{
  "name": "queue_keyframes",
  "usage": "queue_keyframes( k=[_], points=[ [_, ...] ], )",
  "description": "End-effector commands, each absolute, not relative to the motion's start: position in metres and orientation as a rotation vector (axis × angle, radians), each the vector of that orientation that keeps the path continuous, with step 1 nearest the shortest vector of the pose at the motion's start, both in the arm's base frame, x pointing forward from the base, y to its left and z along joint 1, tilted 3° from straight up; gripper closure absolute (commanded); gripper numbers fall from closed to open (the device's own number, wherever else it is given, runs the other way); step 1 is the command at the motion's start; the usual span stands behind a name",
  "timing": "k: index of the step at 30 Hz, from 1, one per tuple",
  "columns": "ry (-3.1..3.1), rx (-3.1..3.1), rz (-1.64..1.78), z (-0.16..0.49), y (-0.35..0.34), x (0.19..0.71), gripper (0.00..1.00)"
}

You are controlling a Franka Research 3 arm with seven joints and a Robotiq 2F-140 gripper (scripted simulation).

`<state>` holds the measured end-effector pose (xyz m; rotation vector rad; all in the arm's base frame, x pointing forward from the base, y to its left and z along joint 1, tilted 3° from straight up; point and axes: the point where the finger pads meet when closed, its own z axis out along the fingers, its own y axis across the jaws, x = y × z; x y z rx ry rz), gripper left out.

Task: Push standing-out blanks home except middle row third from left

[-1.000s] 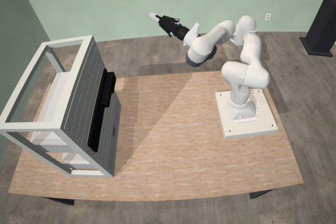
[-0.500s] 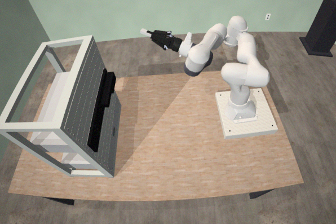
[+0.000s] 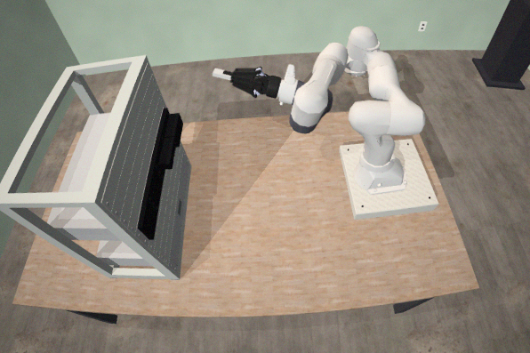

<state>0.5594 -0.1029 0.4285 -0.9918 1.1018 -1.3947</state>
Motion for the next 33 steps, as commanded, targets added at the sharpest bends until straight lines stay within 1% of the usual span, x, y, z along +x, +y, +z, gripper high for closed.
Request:
queue_keyframes(
  k=[1, 10, 33],
  points=[
    [1.095, -1.021, -1.379, 0.418, -0.089, 0.562, 1.00],
    [1.088, -1.087, -1.313, 0.389, -0.053, 0.569, 1.00],
    [1.071, -1.191, -1.211, 0.344, 0.004, 0.573, 1.00]
  ],
)
